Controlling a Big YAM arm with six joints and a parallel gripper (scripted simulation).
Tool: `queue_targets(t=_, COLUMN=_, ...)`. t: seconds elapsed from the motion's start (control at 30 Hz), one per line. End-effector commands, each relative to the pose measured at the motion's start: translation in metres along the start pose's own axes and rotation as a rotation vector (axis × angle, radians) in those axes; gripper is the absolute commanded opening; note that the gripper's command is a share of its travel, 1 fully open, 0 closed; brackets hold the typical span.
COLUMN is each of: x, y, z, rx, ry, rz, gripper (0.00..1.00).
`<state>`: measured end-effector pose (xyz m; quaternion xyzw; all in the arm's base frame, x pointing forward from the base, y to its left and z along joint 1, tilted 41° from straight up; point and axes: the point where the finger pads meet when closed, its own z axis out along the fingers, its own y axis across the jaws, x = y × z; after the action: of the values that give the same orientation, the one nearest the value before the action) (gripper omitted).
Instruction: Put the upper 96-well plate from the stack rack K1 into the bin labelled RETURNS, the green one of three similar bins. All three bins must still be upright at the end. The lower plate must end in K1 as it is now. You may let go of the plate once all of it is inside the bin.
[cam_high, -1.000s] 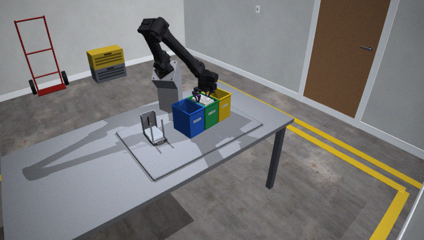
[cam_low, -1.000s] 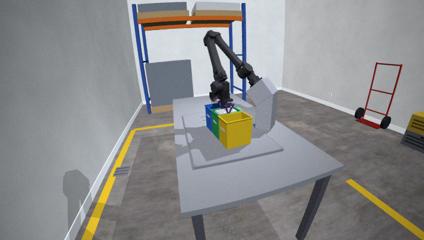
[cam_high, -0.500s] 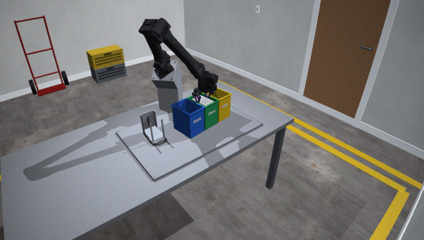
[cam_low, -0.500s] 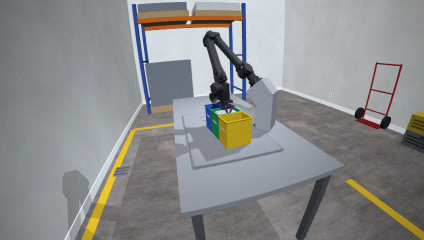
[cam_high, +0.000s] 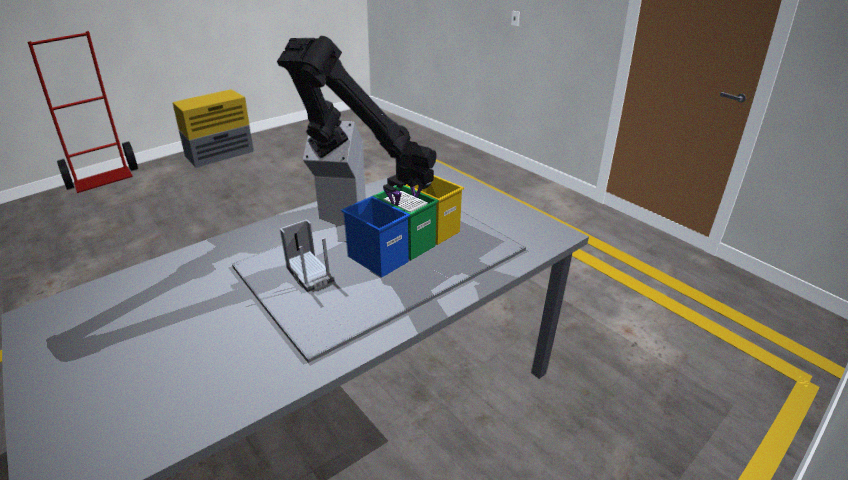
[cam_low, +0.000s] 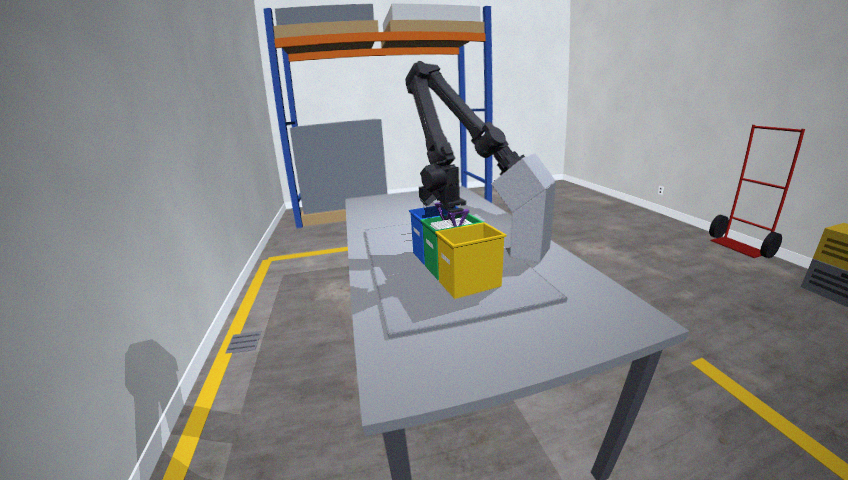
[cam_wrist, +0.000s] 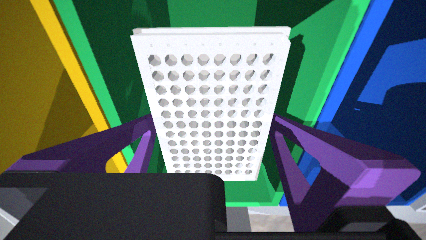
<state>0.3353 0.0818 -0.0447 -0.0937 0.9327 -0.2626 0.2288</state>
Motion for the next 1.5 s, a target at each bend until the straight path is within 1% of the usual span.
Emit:
queue_targets(t=0.0, x=-0.004, y=0.001, z=0.000, rx=-0.004, ry=-0.010, rz=-0.001, gripper=0.99)
queue_targets(t=0.63, x=-0.004, y=0.001, z=0.000, rx=-0.004, ry=-0.010, rz=-0.001, gripper=0.99)
queue_targets(t=0.67, x=-0.004, y=0.001, z=0.000, rx=-0.004, ry=-0.010, rz=-0.001, gripper=0.82)
queue_targets(t=1.13, x=-0.004, y=0.001, z=0.000, rx=-0.004, ry=-0.010, rz=-0.001, gripper=0.82)
queue_targets(t=1.2, x=-0.003, y=0.003, z=-0.009, rx=-0.010, ry=-0.016, rz=-0.023, gripper=0.82)
queue_targets(t=1.47, x=-0.009, y=0.003, z=-0.023, rx=-0.010, ry=-0.025, rz=0.003, gripper=0.82)
